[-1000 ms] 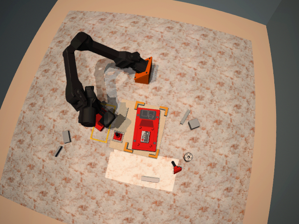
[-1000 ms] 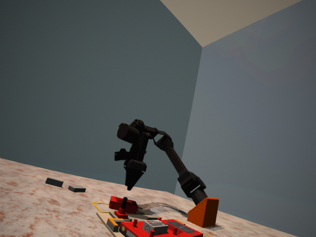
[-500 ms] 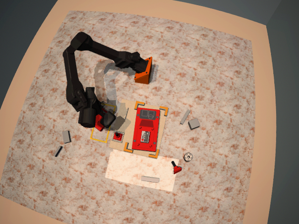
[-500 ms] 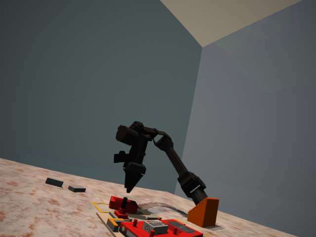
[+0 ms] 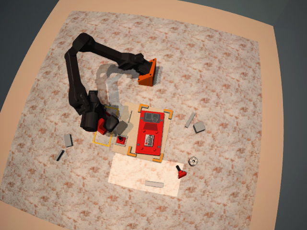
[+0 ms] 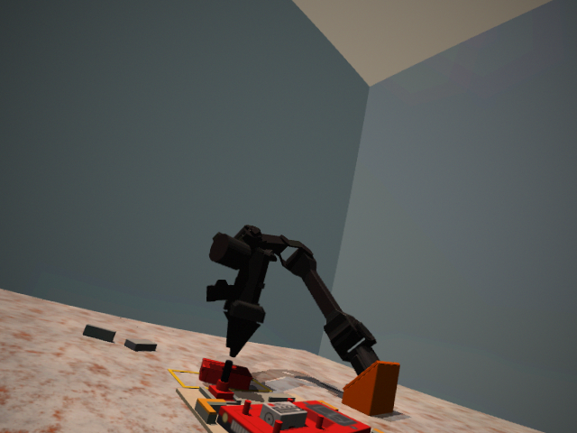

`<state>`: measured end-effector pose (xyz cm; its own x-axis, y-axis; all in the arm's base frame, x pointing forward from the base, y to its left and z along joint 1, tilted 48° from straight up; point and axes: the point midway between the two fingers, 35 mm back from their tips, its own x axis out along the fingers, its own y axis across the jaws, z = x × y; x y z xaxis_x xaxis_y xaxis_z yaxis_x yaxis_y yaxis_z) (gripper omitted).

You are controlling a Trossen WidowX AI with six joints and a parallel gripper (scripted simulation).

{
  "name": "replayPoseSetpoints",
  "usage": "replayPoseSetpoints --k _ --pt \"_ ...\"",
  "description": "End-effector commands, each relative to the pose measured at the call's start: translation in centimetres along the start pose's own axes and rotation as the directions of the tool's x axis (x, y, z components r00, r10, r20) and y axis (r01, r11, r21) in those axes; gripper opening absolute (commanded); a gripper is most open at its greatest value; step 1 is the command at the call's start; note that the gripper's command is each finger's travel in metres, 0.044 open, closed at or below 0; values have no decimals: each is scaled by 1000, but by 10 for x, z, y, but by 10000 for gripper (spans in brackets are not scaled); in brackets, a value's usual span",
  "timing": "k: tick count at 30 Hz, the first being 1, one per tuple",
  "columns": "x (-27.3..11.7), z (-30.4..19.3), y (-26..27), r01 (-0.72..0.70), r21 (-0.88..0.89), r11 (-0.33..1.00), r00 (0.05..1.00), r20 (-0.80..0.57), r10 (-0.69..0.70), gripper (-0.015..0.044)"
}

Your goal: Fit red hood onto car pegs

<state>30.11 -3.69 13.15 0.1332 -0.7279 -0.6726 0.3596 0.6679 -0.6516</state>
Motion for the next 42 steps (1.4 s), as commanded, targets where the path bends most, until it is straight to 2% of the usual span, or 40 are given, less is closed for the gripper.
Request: replayPoseSetpoints --k 1,42 --pt "2 0 0 3 -4 1000 1000 2 -3 440" --pt "25 -2 -2 6 -4 1000 1000 4 -6 440"
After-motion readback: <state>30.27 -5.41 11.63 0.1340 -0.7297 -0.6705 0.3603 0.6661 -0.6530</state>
